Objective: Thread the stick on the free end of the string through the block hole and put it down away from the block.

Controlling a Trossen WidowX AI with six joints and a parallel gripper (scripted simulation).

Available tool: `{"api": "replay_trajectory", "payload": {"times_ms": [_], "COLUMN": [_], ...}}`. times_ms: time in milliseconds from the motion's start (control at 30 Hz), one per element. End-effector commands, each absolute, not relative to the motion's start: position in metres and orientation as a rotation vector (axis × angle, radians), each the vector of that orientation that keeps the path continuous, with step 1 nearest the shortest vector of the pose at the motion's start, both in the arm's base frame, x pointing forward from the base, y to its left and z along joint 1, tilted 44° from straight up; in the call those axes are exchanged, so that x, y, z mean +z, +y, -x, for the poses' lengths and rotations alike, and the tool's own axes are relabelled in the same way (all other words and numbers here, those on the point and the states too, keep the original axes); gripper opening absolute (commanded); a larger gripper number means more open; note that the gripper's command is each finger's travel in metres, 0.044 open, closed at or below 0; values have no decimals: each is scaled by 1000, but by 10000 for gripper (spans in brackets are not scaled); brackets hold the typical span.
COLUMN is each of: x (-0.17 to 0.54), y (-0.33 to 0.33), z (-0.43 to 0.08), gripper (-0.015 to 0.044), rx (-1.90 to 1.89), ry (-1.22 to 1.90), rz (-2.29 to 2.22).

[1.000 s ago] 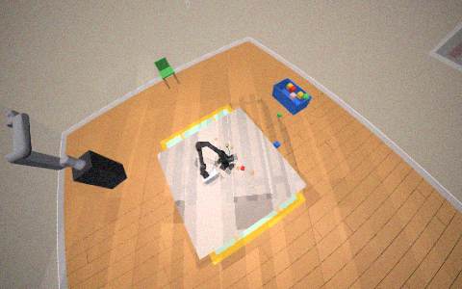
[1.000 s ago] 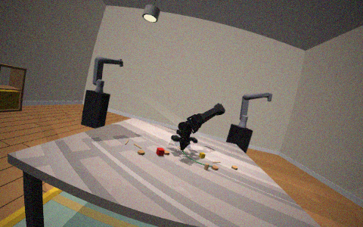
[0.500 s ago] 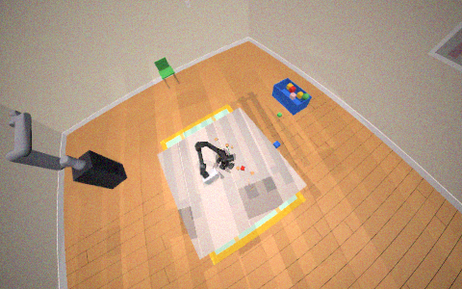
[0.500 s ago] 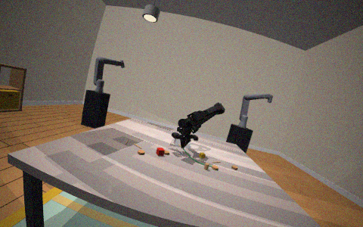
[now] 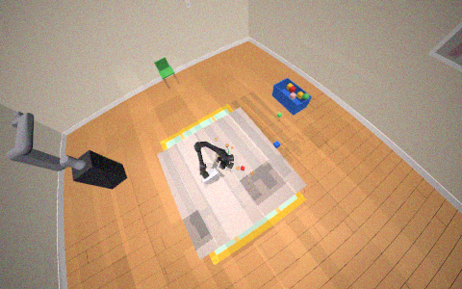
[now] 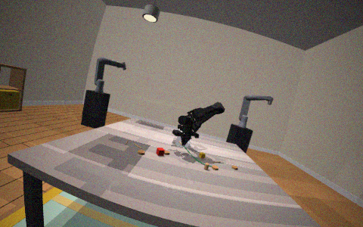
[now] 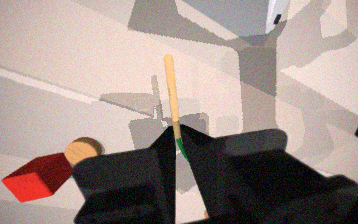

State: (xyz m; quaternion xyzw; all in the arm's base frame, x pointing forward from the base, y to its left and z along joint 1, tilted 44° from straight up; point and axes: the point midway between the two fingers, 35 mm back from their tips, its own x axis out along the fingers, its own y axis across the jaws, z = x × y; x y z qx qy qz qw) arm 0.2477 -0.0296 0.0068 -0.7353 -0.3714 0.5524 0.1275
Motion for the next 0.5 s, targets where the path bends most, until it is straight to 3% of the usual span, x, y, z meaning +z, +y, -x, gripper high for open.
{"api": "replay_trajectory", "payload": {"times_ms": [0,467], "x": [13,20], "y": [-36,-36], "z": [-248,-254], "gripper": [0,0], "rx": [1609,1644], "ry": [-1082,-1089], "rz": [2155,2124]}}
